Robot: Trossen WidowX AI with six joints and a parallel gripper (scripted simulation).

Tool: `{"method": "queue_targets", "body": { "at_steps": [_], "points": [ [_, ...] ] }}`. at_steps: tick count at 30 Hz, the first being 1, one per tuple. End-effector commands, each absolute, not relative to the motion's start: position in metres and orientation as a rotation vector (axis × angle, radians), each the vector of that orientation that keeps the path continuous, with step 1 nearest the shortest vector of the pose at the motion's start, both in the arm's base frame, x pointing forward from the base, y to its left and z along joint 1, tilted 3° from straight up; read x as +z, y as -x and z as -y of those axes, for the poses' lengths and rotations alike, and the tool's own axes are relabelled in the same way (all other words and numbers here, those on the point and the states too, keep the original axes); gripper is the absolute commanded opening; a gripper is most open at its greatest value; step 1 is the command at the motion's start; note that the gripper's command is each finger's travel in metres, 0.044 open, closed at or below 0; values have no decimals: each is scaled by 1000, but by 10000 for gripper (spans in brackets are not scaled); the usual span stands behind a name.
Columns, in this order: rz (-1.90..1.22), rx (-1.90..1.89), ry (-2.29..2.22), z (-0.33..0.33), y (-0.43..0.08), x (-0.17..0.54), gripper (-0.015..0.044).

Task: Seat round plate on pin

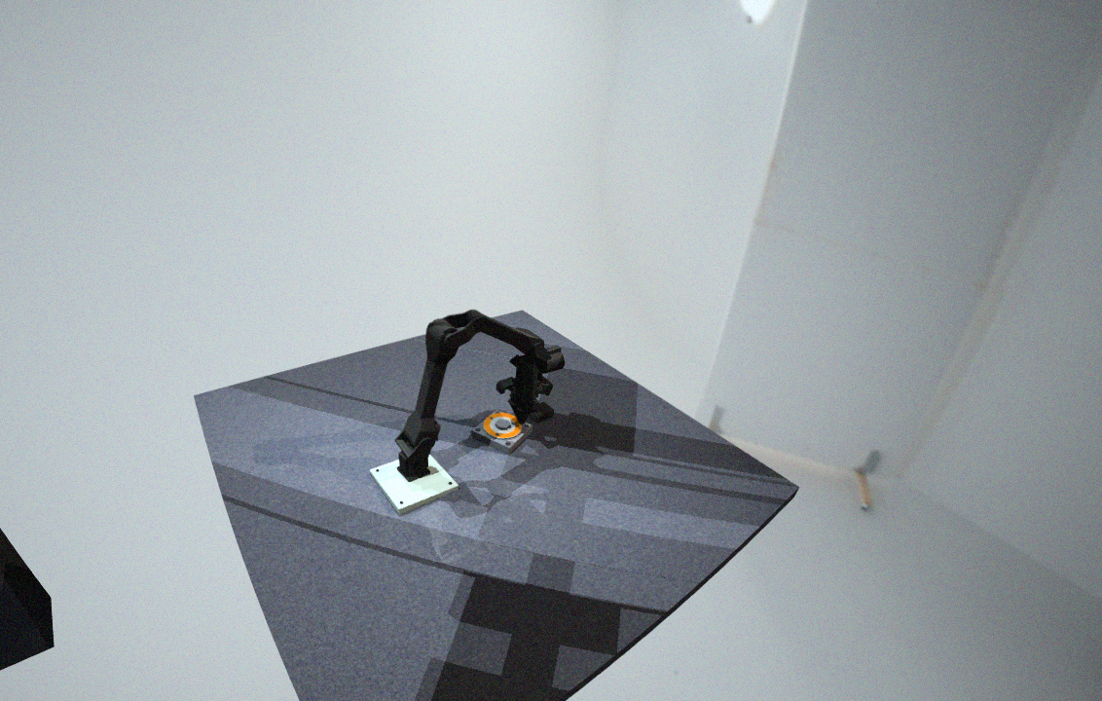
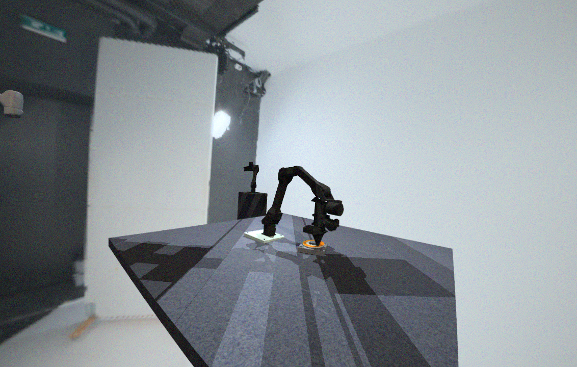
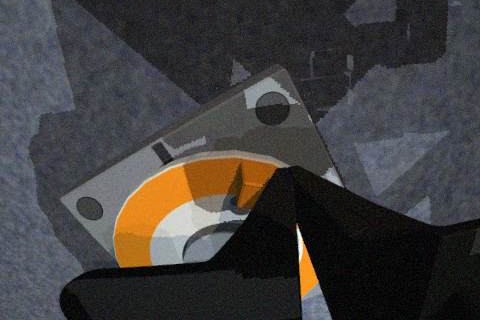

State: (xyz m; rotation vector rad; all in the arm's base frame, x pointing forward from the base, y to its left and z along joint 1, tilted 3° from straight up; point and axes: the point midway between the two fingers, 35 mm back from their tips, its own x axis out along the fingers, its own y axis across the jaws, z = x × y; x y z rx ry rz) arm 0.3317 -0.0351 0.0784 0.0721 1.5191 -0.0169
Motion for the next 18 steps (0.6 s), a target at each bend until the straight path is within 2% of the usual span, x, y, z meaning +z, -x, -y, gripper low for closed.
{"method": "queue_targets", "body": {
  "at_steps": [1,18],
  "points": [
    [-1514,-13,-74,29,-337,81,0],
    [-1514,-12,-75,11,-344,83,0]
  ]
}}
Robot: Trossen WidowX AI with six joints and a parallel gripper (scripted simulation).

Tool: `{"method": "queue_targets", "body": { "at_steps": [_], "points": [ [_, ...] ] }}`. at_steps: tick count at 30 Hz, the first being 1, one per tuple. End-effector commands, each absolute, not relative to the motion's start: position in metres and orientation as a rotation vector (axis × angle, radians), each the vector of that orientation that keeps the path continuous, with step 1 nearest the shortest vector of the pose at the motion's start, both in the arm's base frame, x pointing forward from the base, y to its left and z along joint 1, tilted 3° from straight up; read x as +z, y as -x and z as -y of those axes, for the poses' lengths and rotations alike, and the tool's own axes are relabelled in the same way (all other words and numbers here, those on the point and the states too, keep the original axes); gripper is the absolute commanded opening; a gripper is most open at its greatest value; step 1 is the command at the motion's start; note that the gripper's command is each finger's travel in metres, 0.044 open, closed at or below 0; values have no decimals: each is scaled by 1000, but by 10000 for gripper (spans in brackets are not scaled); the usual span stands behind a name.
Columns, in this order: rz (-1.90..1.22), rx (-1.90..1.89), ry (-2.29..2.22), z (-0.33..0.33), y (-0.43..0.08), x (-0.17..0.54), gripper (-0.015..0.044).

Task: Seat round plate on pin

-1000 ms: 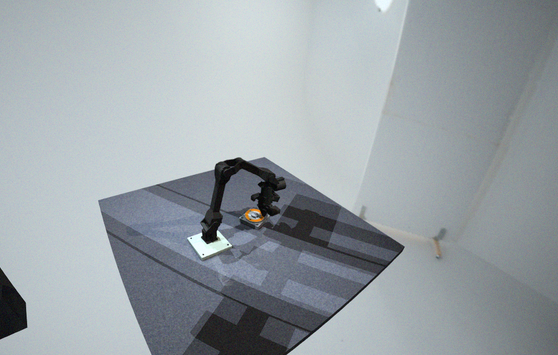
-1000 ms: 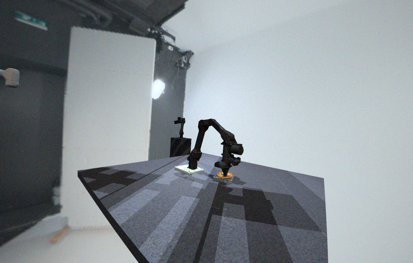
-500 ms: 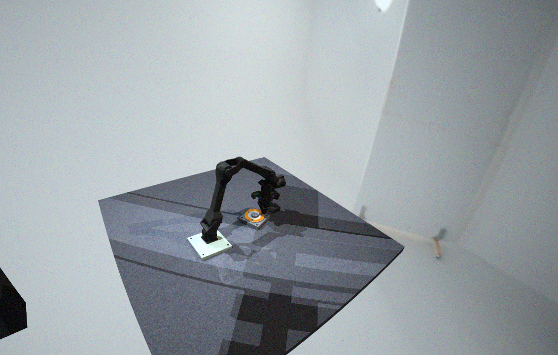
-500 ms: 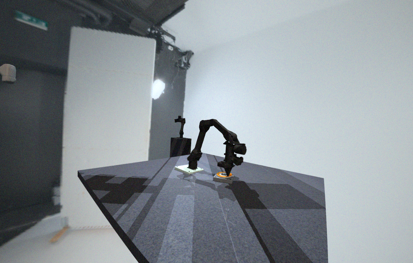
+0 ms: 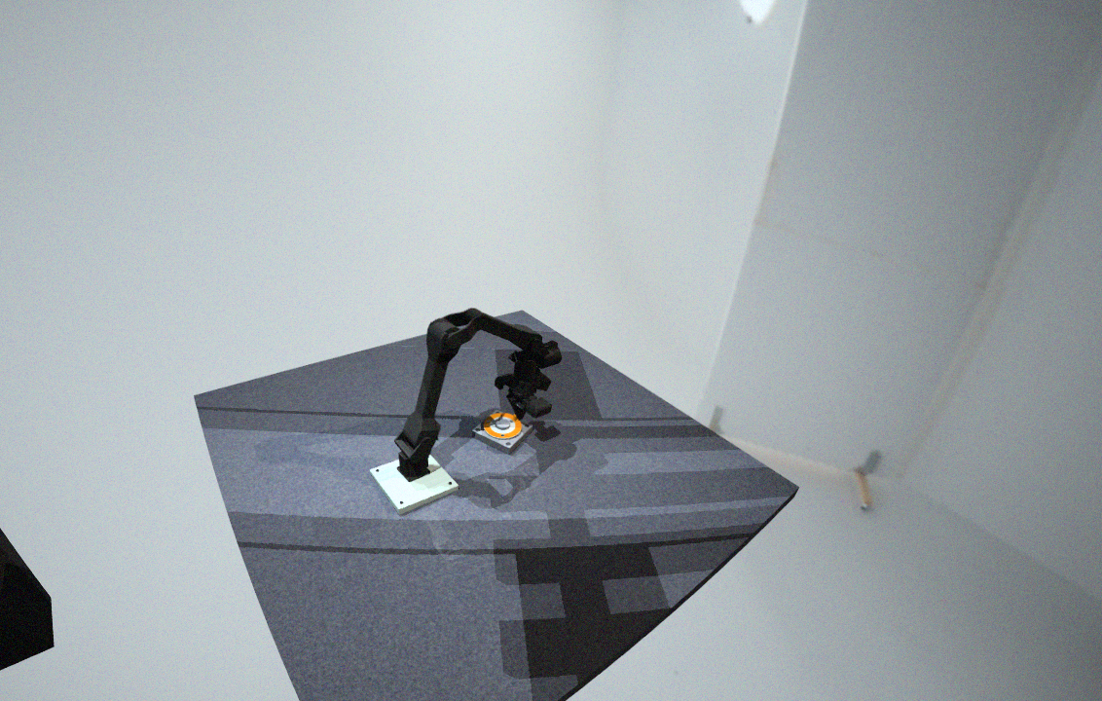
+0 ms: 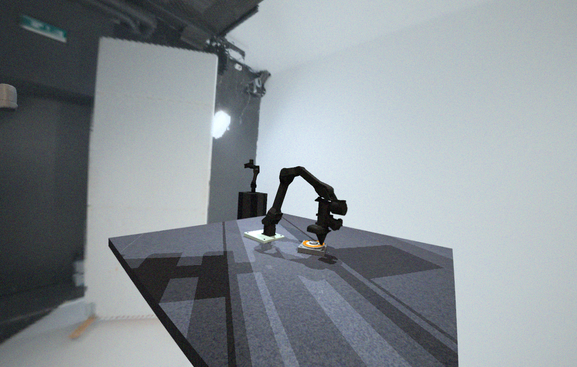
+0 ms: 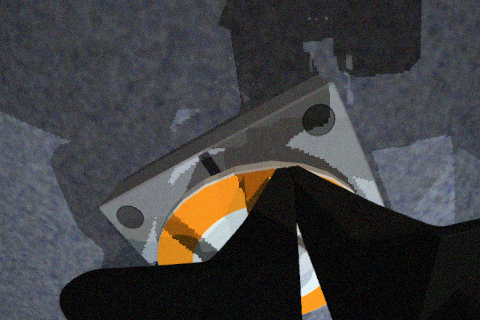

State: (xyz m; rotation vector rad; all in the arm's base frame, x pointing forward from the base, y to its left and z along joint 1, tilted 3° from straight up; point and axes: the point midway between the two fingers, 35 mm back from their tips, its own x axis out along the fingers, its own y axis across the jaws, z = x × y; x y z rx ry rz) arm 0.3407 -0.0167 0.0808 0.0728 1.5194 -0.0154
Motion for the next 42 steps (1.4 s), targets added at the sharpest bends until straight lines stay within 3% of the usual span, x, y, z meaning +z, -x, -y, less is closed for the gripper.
{"method": "queue_targets", "body": {
  "at_steps": [1,42],
  "points": [
    [-1514,-12,-75,10,-344,83,0],
    [-1519,-15,-76,1,-337,117,0]
  ]
}}
